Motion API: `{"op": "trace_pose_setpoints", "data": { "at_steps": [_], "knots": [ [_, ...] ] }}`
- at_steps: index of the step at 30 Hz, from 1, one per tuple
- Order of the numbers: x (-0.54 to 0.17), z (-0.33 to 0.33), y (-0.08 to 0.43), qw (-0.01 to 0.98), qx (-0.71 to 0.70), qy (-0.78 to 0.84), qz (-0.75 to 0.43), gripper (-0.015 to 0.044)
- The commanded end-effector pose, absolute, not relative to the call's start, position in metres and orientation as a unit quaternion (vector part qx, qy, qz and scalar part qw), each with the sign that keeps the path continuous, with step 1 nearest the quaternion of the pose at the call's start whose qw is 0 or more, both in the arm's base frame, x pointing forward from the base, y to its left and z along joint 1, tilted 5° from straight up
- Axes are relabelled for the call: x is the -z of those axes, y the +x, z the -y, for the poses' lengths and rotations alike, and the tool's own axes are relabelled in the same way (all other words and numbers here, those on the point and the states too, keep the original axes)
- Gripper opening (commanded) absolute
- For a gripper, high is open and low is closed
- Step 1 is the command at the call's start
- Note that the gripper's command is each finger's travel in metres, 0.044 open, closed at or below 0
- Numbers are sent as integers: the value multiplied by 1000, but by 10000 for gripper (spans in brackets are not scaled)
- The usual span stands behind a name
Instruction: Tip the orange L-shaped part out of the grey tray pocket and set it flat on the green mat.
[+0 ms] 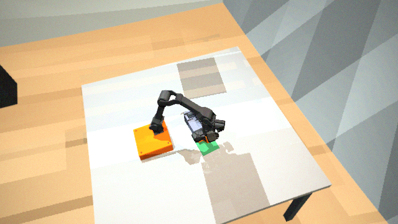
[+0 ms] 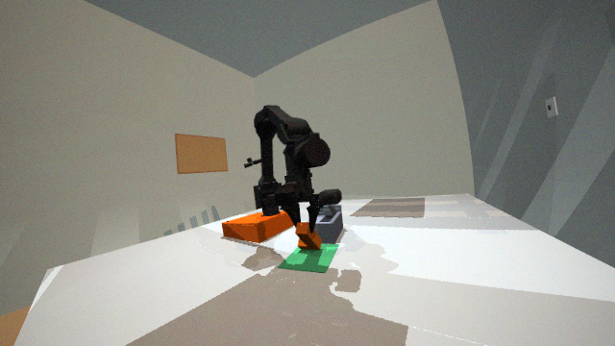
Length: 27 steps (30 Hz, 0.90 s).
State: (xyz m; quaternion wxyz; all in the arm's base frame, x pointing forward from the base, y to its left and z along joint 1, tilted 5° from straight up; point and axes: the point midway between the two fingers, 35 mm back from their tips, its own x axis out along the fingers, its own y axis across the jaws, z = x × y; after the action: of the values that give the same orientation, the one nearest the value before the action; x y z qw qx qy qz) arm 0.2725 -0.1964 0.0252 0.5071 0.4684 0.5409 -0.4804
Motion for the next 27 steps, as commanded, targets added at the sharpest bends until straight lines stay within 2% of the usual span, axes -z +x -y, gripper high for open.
{"op": "trace_pose_setpoints", "data": {
  "at_steps": [1,8,13,17,27],
  "knots": [
    [-25,196,272,507,480,468,-541,79],
    [-28,197,273,507,480,468,-541,263],
    [-69,200,278,508,481,467,-541,394],
    [-112,199,277,509,481,466,-541,400],
    [-111,200,279,515,479,469,-534,400]
  ]
}}
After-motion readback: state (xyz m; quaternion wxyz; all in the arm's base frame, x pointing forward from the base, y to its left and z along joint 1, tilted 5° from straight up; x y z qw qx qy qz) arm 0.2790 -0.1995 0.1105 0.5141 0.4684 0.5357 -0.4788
